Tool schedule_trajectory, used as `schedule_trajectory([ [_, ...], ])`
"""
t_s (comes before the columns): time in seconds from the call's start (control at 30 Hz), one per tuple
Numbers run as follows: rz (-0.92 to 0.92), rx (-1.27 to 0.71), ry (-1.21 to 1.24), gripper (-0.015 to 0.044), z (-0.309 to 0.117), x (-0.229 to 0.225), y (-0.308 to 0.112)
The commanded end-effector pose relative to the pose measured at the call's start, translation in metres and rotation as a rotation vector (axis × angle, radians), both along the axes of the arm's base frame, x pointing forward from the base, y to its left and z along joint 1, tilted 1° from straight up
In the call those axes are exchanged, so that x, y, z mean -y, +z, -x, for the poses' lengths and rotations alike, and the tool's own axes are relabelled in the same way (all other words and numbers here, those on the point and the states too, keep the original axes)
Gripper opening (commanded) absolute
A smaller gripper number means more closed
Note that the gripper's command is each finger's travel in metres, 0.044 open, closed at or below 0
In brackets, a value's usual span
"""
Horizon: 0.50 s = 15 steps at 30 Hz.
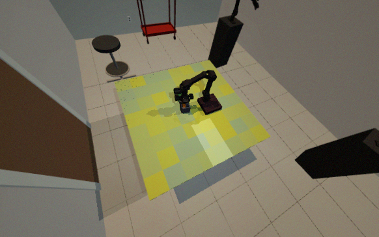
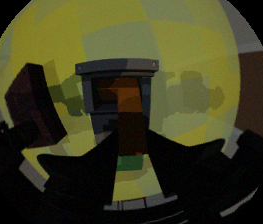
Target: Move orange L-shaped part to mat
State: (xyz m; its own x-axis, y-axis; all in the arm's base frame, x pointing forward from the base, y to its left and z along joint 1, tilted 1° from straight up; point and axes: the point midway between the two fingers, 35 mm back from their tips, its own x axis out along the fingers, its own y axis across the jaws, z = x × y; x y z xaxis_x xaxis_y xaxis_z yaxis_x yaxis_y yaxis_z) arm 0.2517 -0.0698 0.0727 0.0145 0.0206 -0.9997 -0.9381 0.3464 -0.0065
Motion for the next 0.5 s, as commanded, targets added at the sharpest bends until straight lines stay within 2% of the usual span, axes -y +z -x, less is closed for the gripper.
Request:
schedule_trajectory([
  [0.0, 0.005, 0.008, 0.002, 0.0000, -0.001, 0.001, 0.008],
  [0.47, 0.005, 0.007, 0.002, 0.0000, 0.000, 0.001, 0.030],
])
